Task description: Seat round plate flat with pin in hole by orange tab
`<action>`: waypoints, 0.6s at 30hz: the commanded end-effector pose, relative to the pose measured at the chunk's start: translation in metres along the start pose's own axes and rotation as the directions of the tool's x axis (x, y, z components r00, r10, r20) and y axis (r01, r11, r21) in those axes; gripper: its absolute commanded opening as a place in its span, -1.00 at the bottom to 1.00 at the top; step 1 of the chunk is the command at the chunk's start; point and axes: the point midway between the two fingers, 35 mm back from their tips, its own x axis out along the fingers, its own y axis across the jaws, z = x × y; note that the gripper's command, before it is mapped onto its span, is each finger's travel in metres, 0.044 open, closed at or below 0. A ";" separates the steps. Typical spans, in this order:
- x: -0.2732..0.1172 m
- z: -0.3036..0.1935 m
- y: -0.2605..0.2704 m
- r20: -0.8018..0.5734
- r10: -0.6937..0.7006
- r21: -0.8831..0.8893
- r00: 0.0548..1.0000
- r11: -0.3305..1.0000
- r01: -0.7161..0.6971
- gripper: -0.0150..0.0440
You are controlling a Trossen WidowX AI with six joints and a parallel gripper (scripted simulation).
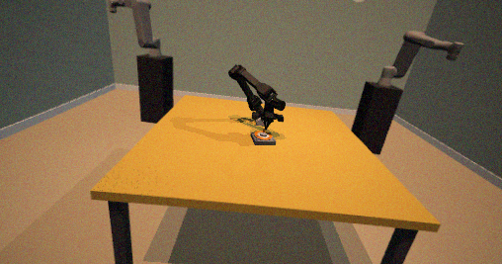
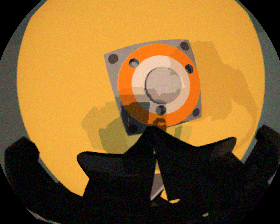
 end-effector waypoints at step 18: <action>0.001 -0.002 -0.015 -0.005 -0.007 -0.003 1.000 1.000 0.007 -0.49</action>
